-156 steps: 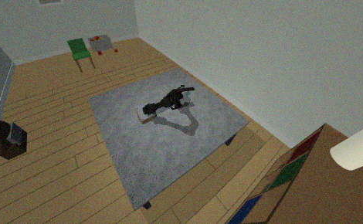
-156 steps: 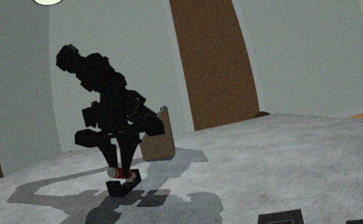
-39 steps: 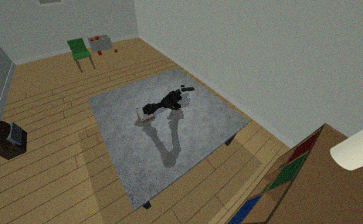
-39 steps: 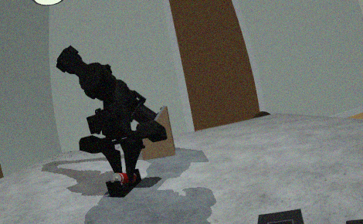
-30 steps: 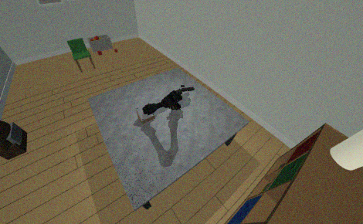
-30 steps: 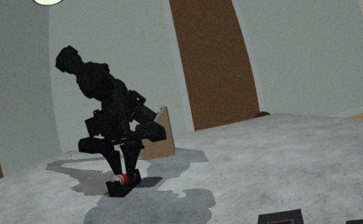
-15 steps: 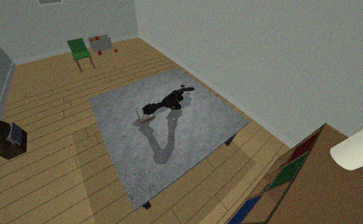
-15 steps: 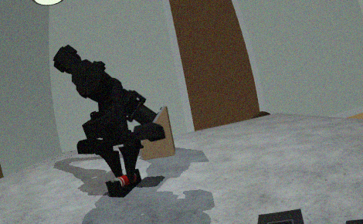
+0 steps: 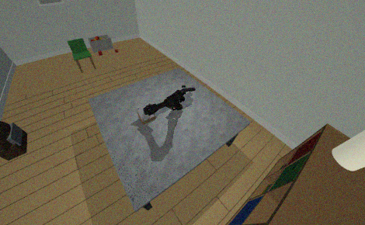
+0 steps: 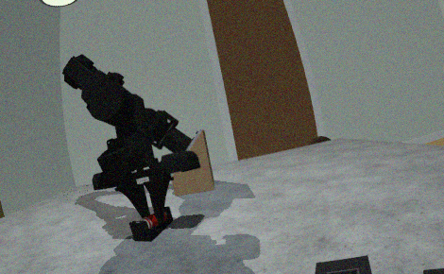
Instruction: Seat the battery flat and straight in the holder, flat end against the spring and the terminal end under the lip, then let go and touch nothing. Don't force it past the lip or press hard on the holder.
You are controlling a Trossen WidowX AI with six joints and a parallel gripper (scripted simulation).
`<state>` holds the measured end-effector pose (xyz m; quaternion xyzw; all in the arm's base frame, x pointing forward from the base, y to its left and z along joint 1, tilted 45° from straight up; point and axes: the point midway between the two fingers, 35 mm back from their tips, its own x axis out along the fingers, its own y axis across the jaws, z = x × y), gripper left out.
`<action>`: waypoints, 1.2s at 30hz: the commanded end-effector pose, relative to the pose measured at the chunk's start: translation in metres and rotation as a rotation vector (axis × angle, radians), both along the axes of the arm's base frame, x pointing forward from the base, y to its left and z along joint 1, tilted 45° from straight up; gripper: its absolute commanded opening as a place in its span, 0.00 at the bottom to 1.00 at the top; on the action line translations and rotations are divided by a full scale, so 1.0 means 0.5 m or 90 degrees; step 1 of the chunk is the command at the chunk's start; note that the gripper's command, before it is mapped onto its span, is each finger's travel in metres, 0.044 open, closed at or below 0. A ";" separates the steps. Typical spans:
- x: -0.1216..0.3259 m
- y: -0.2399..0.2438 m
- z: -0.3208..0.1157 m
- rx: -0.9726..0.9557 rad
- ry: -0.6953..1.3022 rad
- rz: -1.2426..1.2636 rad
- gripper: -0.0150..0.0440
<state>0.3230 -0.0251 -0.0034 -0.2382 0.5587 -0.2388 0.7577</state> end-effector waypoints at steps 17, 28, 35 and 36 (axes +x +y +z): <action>-0.010 -0.010 -0.001 0.009 0.065 -0.051 0.36; 0.001 -0.011 0.002 0.010 0.068 -0.055 0.36; 0.013 -0.011 0.004 0.010 0.067 -0.054 0.36; 0.015 -0.010 0.004 0.010 0.067 -0.054 0.36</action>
